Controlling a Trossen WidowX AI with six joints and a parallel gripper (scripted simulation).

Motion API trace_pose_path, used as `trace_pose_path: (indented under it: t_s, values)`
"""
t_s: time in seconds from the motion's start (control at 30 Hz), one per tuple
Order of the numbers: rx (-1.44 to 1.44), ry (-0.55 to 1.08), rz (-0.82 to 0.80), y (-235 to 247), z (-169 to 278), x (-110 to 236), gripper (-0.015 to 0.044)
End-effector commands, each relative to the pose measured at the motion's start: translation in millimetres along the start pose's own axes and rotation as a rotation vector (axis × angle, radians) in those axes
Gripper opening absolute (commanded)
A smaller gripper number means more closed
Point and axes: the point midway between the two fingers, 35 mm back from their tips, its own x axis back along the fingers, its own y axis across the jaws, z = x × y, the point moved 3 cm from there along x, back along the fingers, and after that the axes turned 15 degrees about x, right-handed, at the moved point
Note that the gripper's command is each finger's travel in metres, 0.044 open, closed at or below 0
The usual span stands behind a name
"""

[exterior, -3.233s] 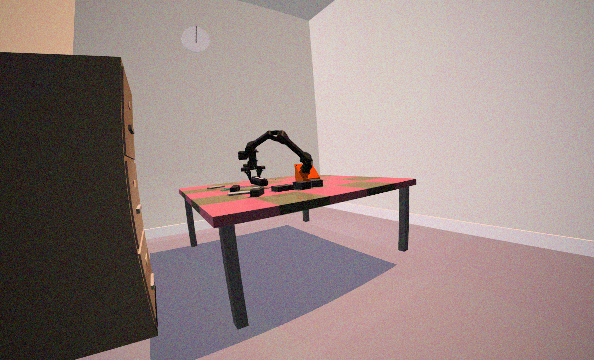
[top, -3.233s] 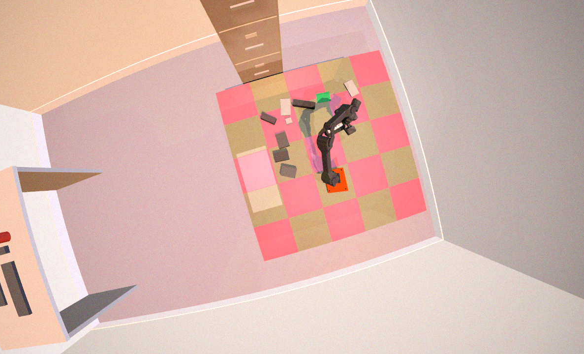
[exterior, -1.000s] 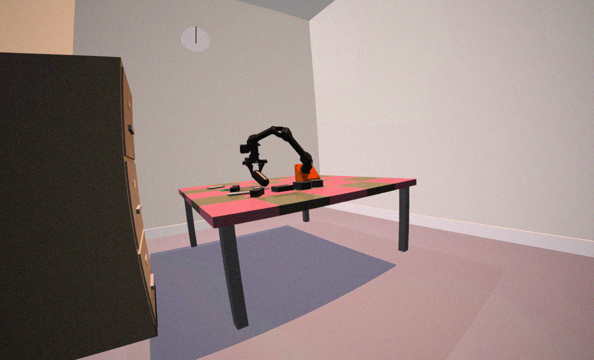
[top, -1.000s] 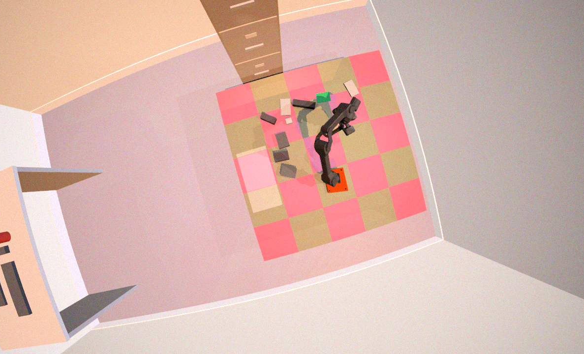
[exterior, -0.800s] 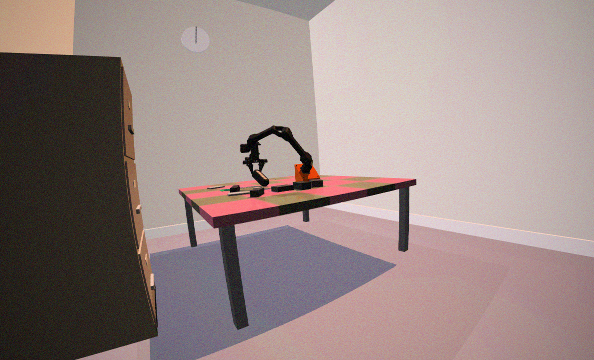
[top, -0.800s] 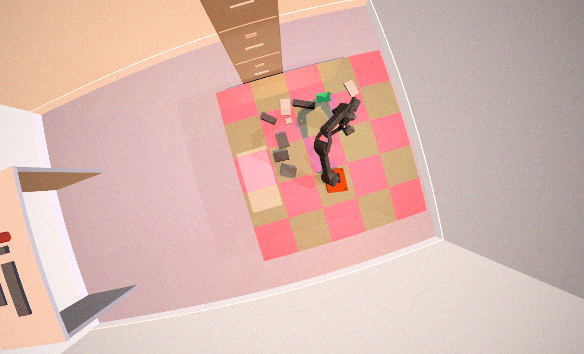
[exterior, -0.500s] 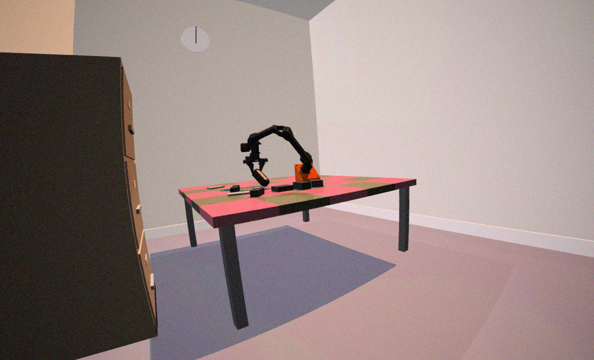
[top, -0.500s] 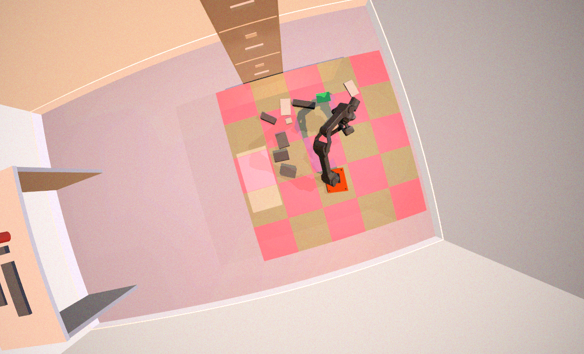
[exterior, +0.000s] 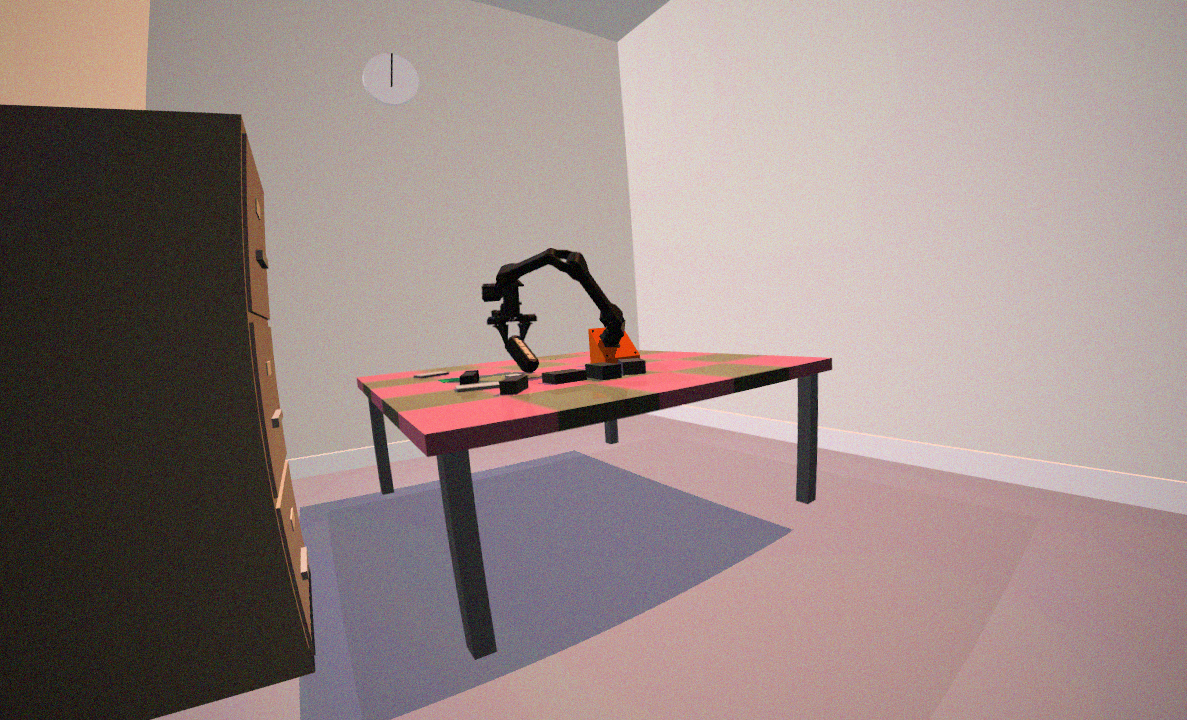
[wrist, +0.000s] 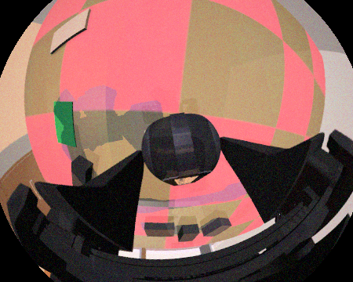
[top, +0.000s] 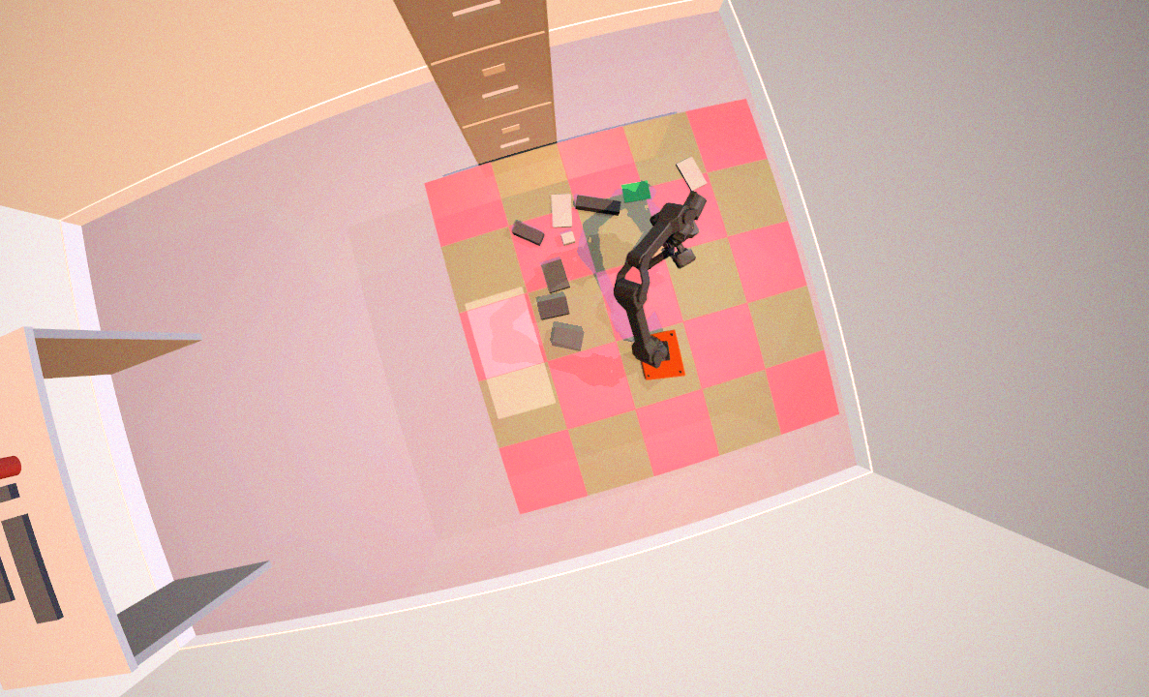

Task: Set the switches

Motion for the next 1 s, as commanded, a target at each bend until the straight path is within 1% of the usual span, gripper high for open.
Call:
trace_pose_path:
  t_s: [0.0, 0.97]
  values:
    - [-0.001, 0.008, -0.005, 2, 6, 3, 0.0336]
    - [-0.001, 0.008, -0.005, 7, 26, 13, 0.0336]
